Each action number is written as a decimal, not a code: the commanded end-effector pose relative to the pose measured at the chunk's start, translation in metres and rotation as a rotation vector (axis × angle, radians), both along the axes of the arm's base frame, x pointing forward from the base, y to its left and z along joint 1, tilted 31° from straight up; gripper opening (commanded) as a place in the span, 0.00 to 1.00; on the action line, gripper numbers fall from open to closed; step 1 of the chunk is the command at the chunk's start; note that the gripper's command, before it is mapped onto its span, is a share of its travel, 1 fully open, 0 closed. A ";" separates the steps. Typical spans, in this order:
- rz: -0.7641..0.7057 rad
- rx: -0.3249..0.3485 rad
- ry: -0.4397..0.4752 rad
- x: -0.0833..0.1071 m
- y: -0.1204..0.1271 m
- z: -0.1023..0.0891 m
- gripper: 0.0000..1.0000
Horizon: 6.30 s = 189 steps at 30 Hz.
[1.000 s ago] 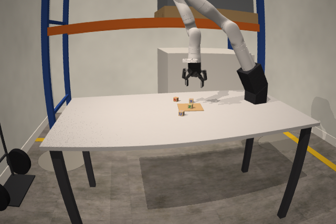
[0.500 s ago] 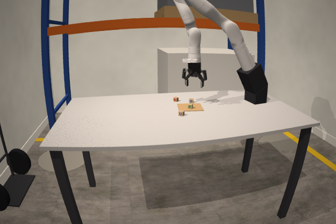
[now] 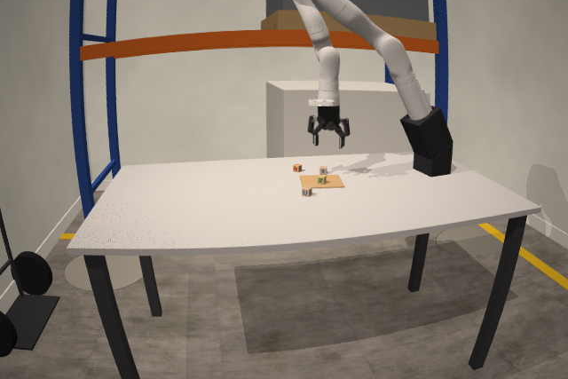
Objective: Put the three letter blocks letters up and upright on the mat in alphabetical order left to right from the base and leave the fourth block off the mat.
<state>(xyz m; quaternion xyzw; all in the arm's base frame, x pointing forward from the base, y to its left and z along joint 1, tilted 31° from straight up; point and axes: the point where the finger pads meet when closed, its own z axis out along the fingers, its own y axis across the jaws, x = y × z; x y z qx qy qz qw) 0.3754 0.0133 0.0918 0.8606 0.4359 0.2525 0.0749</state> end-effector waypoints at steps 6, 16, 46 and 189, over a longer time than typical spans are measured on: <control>0.000 0.000 -0.001 0.000 0.000 0.000 1.00; 0.000 -0.002 0.002 0.000 -0.011 -0.003 1.00; -0.001 -0.002 -0.001 -0.025 -0.123 -0.034 1.00; 0.043 -0.029 0.058 0.045 -0.112 0.002 1.00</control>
